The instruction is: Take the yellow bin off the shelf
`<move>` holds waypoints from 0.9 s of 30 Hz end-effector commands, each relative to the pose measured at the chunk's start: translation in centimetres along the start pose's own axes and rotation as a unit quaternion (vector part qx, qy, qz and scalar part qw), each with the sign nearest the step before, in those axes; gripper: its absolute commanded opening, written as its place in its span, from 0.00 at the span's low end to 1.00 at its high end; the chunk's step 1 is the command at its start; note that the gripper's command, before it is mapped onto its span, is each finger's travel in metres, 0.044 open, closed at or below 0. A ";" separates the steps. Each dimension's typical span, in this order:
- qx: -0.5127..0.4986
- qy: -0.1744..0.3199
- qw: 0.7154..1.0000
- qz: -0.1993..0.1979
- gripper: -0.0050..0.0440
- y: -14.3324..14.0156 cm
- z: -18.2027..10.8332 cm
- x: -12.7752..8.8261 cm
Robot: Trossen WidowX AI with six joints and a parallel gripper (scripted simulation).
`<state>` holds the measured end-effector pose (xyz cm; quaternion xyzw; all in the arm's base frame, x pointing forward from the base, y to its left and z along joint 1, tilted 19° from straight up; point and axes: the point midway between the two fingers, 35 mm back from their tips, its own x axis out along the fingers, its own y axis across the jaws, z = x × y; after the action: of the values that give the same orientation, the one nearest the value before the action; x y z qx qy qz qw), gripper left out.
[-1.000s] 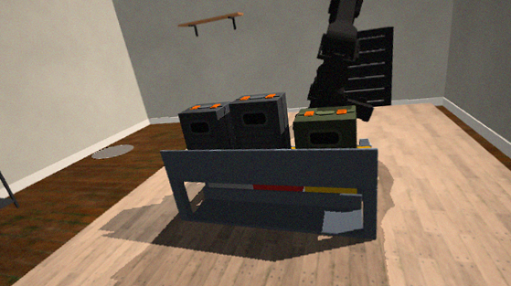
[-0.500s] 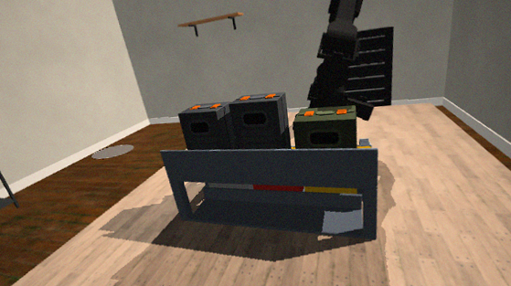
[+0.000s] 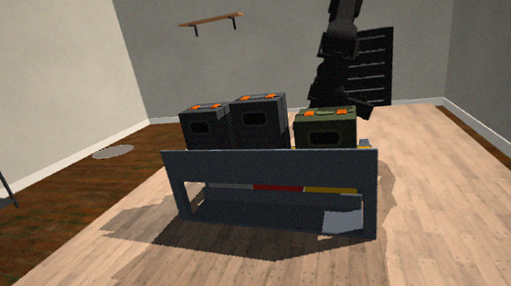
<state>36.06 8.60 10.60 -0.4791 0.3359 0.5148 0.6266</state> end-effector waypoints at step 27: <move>-0.004 -0.001 1.000 -0.010 0.97 -0.2 0.2 0.3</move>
<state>36.12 8.91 9.97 -0.4808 0.3326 0.5149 0.6269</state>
